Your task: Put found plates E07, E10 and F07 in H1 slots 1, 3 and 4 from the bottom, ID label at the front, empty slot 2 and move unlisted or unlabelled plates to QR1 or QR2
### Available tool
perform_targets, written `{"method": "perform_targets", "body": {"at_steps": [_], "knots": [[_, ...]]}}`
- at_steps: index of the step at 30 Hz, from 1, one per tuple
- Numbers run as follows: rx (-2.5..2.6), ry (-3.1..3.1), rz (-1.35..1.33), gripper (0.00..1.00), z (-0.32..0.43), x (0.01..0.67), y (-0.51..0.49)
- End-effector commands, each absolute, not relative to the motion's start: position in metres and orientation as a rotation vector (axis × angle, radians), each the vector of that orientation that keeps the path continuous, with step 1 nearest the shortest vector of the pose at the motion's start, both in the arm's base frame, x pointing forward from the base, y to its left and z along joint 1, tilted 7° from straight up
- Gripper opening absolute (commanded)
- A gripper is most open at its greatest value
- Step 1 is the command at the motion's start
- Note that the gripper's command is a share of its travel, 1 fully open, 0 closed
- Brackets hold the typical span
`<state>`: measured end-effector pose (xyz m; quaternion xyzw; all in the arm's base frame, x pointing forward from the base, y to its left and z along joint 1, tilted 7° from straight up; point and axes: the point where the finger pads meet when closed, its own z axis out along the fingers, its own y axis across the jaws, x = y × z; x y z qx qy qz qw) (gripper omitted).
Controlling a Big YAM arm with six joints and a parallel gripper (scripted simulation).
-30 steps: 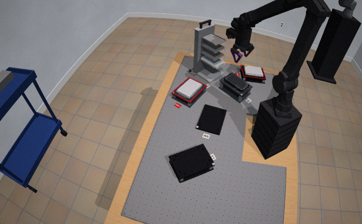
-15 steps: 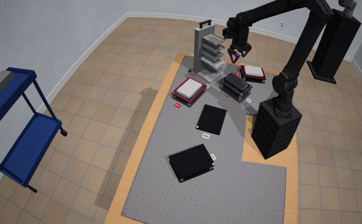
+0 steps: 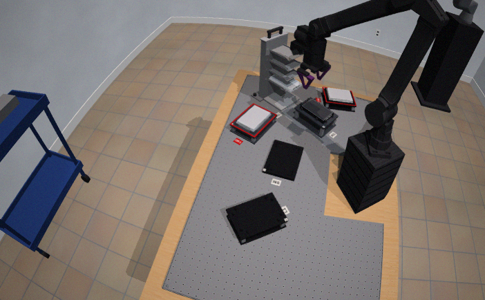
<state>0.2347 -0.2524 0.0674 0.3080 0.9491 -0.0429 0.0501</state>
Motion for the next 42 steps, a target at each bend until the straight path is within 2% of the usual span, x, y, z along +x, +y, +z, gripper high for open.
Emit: {"method": "perform_targets", "body": {"at_steps": [1, 31, 42], "knots": [[0.956, 2.811, -0.162, 1.00, 0.077, 0.245, -0.247], [0.810, 2.408, -0.309, 1.00, 0.072, 0.288, -0.170], [0.750, 2.271, -0.358, 1.00, 0.073, 0.288, -0.169]]}}
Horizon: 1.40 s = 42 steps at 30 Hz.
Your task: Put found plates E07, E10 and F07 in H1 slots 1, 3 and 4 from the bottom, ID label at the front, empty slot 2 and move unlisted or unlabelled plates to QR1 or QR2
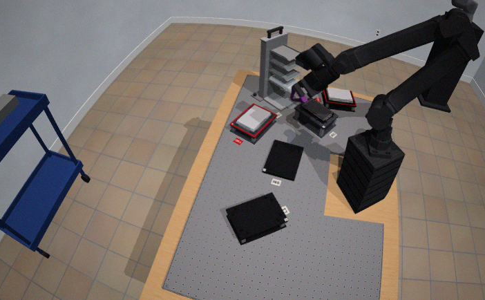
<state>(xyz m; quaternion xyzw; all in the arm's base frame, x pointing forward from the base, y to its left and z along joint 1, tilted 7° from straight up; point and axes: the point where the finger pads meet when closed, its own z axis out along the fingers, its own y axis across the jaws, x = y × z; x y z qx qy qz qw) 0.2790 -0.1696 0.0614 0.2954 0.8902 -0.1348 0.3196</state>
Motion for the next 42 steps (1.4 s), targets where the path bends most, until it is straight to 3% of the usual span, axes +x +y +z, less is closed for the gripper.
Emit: {"method": "perform_targets", "body": {"at_steps": [1, 42], "knots": [[0.738, 2.258, -0.366, 1.00, 0.073, 0.288, -0.169], [0.715, 2.118, -0.379, 1.00, 0.071, 0.317, -0.067]]}}
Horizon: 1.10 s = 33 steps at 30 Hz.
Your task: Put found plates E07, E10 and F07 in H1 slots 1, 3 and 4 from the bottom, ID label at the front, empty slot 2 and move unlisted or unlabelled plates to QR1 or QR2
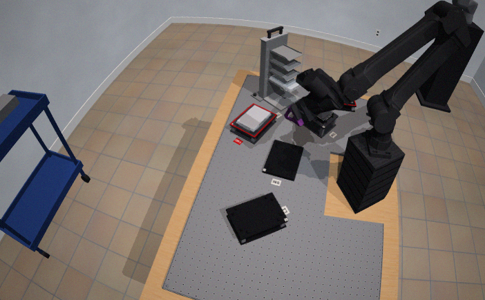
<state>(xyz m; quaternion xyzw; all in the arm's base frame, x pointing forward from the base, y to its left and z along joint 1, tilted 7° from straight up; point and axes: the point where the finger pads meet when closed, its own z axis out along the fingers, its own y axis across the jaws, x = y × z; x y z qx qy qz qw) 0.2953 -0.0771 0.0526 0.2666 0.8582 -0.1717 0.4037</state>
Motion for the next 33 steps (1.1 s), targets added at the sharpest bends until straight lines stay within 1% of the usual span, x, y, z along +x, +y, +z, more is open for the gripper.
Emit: {"method": "perform_targets", "body": {"at_steps": [1, 18, 20, 26, 33], "knots": [[0.715, 2.118, -0.378, 1.00, 0.071, 0.317, -0.063], [0.718, 2.124, -0.372, 1.00, 0.063, 0.317, -0.010], [0.726, 2.138, -0.390, 1.00, 0.041, 0.301, -0.019], [0.738, 2.137, -0.394, 1.00, 0.027, 0.301, -0.024], [0.719, 2.128, -0.382, 1.00, 0.037, 0.310, -0.018]]}}
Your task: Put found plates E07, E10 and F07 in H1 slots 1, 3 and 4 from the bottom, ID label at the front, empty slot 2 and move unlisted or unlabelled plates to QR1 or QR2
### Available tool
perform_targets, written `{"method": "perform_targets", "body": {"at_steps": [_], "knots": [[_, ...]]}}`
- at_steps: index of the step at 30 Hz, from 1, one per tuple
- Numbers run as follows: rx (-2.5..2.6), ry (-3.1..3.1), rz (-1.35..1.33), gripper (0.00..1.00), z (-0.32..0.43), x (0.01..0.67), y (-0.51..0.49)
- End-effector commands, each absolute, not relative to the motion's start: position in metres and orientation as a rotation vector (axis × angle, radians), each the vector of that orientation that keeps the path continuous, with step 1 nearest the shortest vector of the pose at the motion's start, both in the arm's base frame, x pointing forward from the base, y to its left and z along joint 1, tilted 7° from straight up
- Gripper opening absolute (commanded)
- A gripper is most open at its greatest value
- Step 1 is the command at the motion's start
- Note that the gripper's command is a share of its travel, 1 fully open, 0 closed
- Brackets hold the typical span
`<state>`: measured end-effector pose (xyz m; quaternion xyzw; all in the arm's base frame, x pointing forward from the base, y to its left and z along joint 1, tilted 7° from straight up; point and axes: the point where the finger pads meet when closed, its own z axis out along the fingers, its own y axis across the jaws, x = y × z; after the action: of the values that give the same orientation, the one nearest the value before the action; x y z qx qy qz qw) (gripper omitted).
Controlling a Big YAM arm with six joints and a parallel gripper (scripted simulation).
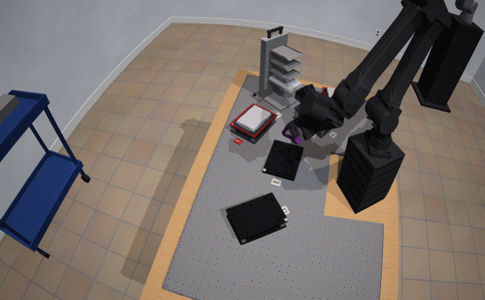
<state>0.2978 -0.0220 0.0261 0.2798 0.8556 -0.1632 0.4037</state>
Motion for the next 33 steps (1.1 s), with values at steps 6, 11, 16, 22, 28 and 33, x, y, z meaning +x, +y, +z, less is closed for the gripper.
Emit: {"method": "perform_targets", "body": {"at_steps": [6, 11, 16, 22, 28, 33], "knots": [[0.719, 2.128, -0.382, 1.00, 0.037, 0.310, -0.018], [0.719, 2.128, -0.382, 1.00, 0.037, 0.310, -0.018], [0.727, 2.119, -0.368, 1.00, 0.044, 0.313, -0.015], [0.724, 2.105, -0.353, 1.00, 0.068, 0.318, -0.009], [0.719, 2.125, -0.388, 1.00, 0.055, 0.302, -0.034], [0.718, 2.123, -0.390, 1.00, 0.057, 0.302, -0.051]]}}
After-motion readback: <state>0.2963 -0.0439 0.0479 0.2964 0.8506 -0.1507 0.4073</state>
